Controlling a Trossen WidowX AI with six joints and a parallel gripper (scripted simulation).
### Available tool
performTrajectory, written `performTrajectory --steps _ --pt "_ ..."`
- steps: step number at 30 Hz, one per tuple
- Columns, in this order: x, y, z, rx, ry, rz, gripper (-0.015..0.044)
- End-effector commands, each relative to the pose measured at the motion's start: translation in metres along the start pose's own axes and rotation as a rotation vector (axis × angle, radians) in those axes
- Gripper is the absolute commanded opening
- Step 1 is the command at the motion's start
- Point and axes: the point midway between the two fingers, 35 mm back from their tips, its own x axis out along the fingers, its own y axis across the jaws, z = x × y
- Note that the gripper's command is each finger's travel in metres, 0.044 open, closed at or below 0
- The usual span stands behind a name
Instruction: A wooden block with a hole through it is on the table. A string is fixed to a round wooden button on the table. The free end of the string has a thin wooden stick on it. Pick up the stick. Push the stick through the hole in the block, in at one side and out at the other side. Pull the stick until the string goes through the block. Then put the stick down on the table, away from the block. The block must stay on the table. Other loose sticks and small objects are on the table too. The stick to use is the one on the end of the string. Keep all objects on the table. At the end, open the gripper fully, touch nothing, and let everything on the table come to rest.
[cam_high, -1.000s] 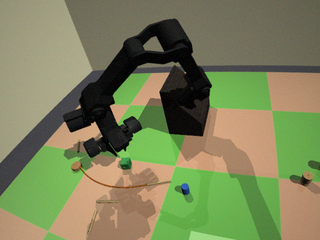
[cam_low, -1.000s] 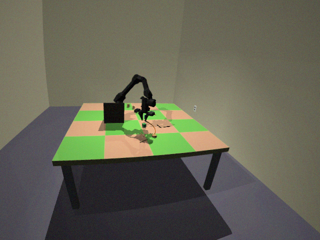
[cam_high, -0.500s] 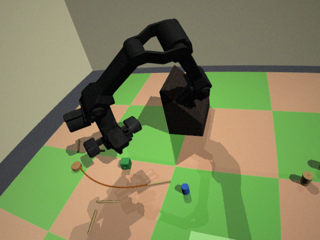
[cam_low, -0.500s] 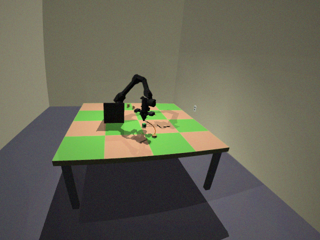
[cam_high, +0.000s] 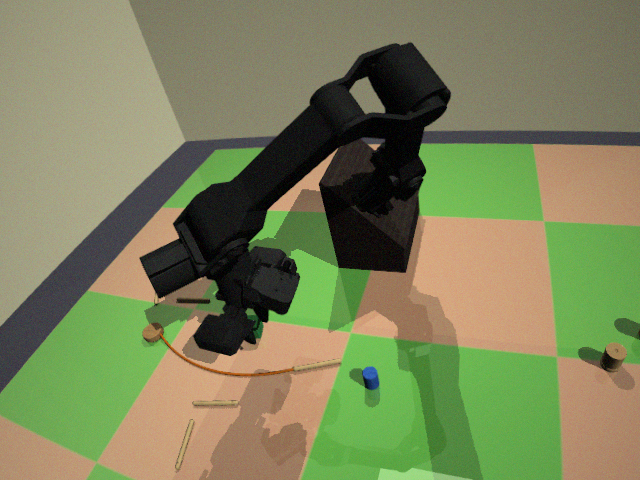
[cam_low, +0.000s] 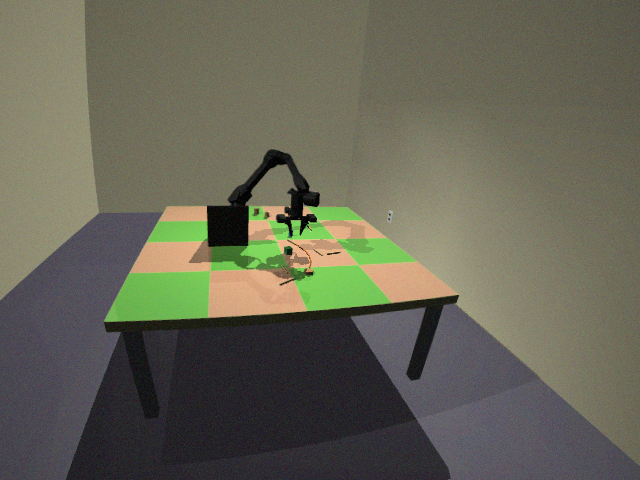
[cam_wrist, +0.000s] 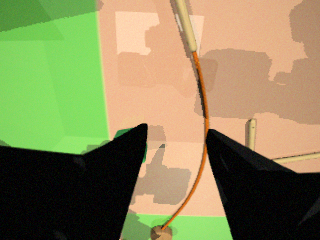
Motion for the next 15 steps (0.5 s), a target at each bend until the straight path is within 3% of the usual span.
performTrajectory --steps 1,6,12,15 --pt "0.0071 -0.0128 0.0570 -0.435 -0.038 0.012 0.0315" --pt "0.0071 -0.0128 0.0570 -0.435 -0.038 0.012 0.0440" --pt "0.0071 -0.0128 0.0570 -0.435 -0.038 0.012 0.0440" --pt "0.0071 -0.0128 0.0570 -0.435 -0.038 0.012 0.0361"
